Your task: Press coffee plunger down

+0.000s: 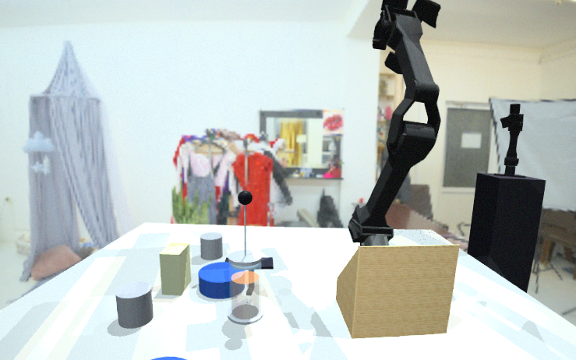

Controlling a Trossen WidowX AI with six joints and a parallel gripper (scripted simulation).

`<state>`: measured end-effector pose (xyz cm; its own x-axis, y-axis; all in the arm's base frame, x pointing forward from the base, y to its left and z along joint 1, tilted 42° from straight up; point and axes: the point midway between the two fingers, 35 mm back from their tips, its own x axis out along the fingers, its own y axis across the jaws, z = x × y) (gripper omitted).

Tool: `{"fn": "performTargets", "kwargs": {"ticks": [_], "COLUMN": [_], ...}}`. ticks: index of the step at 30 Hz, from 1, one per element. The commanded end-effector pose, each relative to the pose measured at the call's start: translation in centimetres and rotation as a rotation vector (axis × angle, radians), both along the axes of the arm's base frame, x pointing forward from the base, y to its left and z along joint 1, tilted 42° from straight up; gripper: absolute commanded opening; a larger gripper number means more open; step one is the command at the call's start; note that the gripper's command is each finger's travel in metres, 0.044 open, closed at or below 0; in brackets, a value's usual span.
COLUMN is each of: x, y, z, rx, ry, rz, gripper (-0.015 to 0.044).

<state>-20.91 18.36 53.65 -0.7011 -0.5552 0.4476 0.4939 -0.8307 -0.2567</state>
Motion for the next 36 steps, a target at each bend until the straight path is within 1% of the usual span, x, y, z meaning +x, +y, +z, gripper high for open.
{"fn": "performTargets", "kwargs": {"ticks": [1,2,6,11,15,20,22,28,32,34,36], "x": [0.0,0.1,0.0,0.9,1.9,3.5,4.6,7.5,10.8,12.2,13.0], "y": [-0.2,-0.6,-3.0,-9.1,-12.3,-16.1,-18.6,-22.1,-25.7,-26.3,-26.7], "z": [0.1,0.3,0.7,2.0,2.6,2.9,3.0,3.4,2.8,3.1,3.2], "rx": [0.002,0.004,0.019,0.077,0.078,0.119,0.141,0.164,0.215,0.221,0.212], "ry": [0.003,0.008,0.006,0.03,0.025,0.038,0.036,0.058,0.072,0.123,0.119], "rz": [0.004,0.014,0.074,0.213,0.317,0.421,0.494,0.627,0.765,0.825,0.863], "gripper": [0.0426,0.044,0.044,0.044,0.044,0.044,0.044,0.044,0.044,0.044,0.044]}}
